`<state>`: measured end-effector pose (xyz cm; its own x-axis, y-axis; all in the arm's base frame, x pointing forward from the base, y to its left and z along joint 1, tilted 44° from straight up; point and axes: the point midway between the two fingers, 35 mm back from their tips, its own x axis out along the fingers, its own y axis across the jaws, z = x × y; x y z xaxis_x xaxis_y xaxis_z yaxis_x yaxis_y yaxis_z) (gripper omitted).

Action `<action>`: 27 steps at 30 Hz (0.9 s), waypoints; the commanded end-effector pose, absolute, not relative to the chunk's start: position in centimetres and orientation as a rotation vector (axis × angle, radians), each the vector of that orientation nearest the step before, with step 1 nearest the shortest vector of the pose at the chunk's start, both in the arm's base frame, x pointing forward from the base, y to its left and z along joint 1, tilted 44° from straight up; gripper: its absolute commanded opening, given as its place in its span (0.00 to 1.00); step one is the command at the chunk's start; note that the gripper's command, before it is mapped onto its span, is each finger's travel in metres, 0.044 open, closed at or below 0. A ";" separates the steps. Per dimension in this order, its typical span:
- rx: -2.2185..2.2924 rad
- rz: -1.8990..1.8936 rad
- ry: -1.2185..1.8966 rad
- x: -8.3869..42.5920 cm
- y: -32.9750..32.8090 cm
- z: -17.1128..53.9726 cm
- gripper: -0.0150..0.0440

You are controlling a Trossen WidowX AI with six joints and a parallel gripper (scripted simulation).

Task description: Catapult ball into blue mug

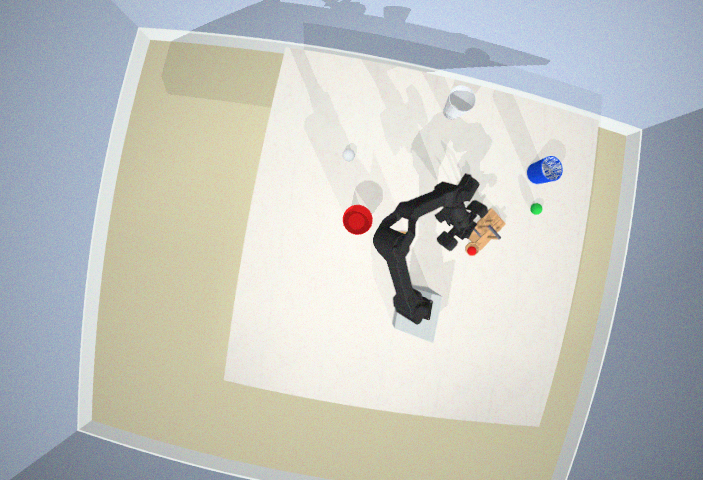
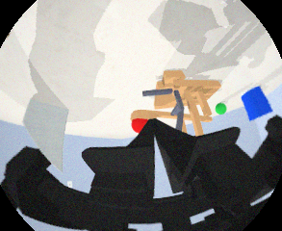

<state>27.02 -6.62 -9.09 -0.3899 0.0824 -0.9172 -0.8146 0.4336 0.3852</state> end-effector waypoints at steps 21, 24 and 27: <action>-0.632 1.130 1.692 26.4 -3.7 -11.9 0.25; -0.631 1.130 1.692 26.3 -3.3 -12.2 0.25; -0.631 1.130 1.692 26.3 -2.6 -12.9 0.25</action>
<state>26.55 -3.49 -12.08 -0.3920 0.0843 -0.9161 -0.8131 0.4341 0.3879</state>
